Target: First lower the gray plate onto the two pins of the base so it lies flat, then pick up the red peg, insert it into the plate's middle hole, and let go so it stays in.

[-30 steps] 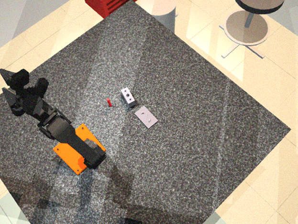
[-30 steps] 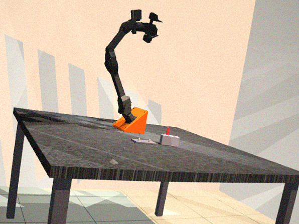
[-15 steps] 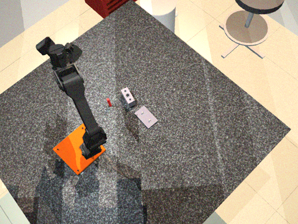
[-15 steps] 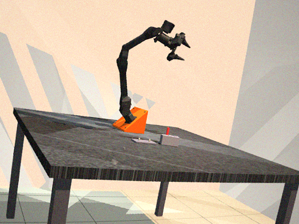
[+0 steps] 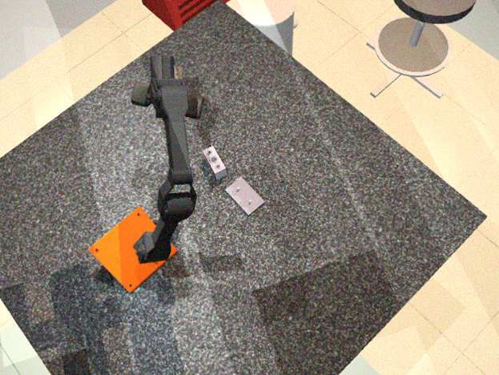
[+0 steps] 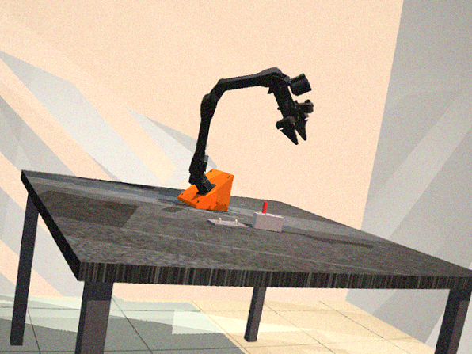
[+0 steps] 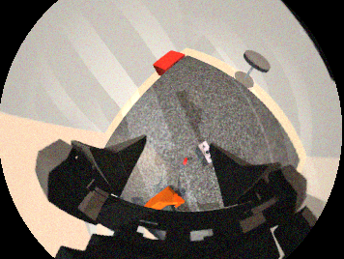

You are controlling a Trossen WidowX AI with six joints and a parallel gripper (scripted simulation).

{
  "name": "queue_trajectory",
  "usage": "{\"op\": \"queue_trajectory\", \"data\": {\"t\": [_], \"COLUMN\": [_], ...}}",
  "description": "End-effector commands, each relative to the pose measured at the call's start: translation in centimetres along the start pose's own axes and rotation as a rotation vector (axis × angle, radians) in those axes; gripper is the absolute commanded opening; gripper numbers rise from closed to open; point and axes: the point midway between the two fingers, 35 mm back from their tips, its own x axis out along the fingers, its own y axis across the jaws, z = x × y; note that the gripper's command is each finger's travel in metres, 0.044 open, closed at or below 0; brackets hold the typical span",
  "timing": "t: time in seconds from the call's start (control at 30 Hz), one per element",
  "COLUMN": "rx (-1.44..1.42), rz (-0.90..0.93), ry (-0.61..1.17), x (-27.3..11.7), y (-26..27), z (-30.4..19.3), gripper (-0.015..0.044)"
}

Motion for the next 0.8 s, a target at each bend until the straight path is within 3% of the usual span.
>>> {"op": "queue_trajectory", "data": {"t": [0.0,0.27,0.6,0.77], "rx": [-0.248,-0.695,-0.705,-0.705], "rz": [-0.090,-0.057,-0.053,-0.054], "ry": [0.199,0.566,0.575,0.575], "x": [4.9,11.2,11.3,15.3], "y": [-5.1,-12.8,-13.0,-14.1], "z": [-2.2,-7.4,-7.9,-10.3], "gripper": [0.0440,0.0440,0.0440,0.0440]}}
